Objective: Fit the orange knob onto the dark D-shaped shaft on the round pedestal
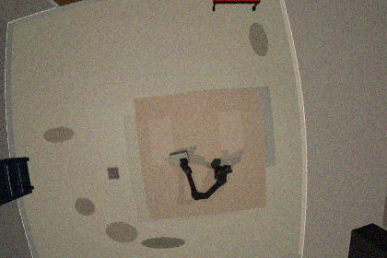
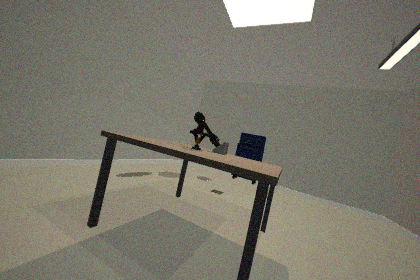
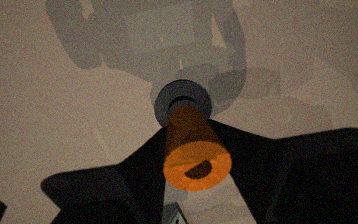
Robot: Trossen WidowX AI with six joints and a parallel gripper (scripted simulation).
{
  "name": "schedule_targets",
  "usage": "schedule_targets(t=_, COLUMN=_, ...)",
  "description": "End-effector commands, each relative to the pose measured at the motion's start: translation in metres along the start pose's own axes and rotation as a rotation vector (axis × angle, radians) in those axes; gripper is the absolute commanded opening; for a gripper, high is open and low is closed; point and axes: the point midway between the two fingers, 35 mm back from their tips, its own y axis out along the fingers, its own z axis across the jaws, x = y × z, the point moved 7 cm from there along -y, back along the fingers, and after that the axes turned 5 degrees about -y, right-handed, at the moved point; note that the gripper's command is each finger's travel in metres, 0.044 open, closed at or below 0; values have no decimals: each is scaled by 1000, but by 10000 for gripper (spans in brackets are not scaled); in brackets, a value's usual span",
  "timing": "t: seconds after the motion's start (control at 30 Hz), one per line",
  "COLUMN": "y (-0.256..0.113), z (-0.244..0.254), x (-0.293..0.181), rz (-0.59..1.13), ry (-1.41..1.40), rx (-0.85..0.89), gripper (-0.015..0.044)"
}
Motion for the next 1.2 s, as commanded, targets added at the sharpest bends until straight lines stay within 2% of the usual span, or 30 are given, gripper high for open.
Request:
schedule_targets(t=0.0, y=0, z=0, x=0, rz=0, ry=20, rx=-3, gripper=0)
schedule_targets(t=0.33, y=0, z=0, x=0, rz=0, ry=58, rx=-3, gripper=0)
schedule_targets(t=0.87, y=10, z=0, x=-1, rz=0, ry=-49, rx=-4, gripper=0)
schedule_targets(t=1.17, y=15, z=0, x=0, rz=0, ry=8, rx=-4, gripper=0)
